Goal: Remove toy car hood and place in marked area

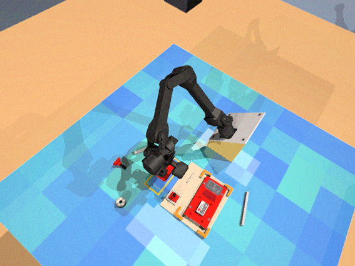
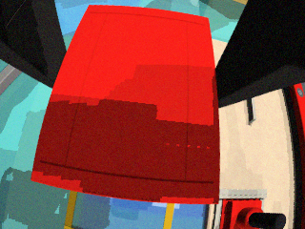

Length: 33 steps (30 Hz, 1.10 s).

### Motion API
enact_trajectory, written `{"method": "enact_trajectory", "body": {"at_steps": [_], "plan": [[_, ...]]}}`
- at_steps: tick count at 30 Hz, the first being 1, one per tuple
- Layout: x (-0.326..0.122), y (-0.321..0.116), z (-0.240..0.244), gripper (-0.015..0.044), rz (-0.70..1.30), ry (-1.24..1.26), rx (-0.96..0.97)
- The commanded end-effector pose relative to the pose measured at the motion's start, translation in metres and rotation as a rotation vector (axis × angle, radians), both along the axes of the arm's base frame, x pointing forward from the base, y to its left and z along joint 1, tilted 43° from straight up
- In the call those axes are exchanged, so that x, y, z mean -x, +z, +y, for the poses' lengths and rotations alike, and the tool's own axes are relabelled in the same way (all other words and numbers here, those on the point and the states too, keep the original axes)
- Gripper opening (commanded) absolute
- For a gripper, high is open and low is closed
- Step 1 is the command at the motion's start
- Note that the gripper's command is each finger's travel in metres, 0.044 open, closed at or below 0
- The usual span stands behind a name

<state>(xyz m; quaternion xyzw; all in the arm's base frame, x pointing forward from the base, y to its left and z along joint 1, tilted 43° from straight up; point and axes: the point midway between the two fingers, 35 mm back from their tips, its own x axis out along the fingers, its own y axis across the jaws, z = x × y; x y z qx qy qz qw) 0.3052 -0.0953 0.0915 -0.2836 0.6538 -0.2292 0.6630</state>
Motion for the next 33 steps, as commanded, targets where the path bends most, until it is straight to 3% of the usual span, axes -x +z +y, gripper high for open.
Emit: {"method": "enact_trajectory", "body": {"at_steps": [1, 33], "plan": [[0.000, -0.003, -0.002, 0.0000, 0.004, 0.004, 0.002], [0.000, -0.021, -0.021, 0.0000, 0.004, 0.004, 0.004]]}}
